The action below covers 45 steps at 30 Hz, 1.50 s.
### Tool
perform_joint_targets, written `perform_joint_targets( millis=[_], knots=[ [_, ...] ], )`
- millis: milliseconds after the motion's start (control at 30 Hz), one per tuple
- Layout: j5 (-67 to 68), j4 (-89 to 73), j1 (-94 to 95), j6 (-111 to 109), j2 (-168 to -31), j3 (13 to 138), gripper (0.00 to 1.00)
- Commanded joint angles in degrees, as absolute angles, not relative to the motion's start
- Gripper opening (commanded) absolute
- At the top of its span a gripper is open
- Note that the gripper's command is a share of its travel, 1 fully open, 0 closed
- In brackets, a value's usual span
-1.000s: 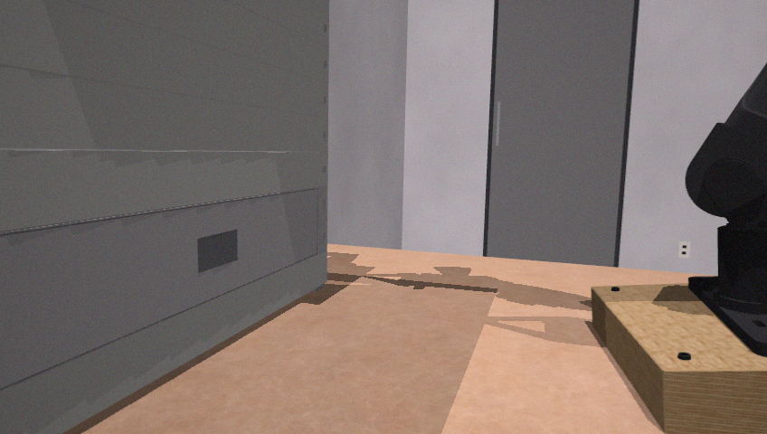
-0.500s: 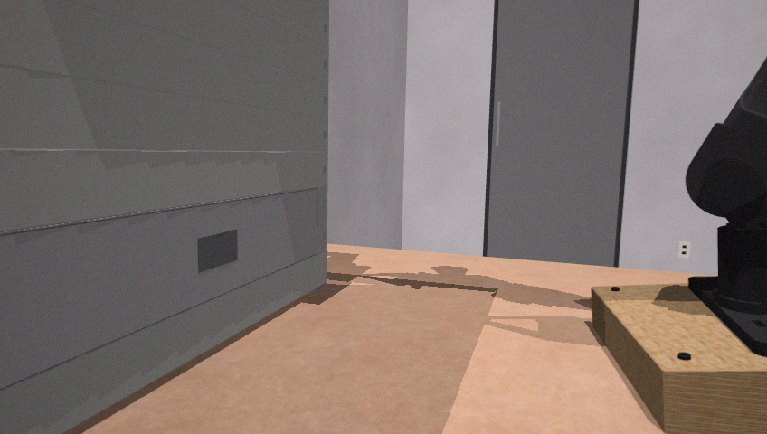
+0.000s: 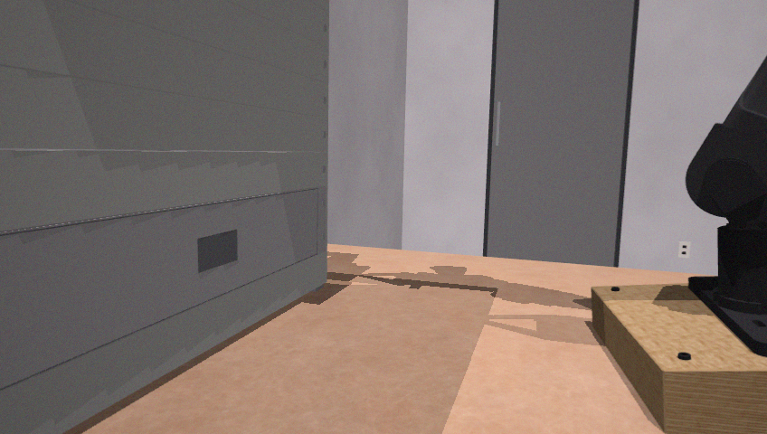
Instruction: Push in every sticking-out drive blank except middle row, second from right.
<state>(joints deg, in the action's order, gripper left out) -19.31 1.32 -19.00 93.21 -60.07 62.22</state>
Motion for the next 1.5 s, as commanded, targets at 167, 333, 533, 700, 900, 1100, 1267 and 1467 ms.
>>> perform_joint_targets(
  millis=[167, 333, 533, 700, 900, 1100, 1267, 1467],
  knots=[
    [-18.1, 3.7, -18.7, 92.4, -61.4, 64.8, 0.0],
    [-17.9, 3.9, -18.2, 92.4, -62.6, 65.8, 0.0],
    [-17.7, 3.8, -18.4, 92.4, -63.6, 66.8, 0.0],
    [-17.7, 3.8, -18.4, 92.4, -63.6, 66.9, 0.0],
    [-17.7, 3.8, -18.4, 92.4, -63.6, 66.9, 0.0],
    [-17.7, 3.8, -18.4, 92.4, -63.6, 66.9, 0.0],
    [-17.7, 3.8, -18.5, 92.4, -63.9, 67.1, 0.0],
    [-17.8, 3.5, -18.6, 92.4, -64.8, 68.3, 0.0]
  ],
)
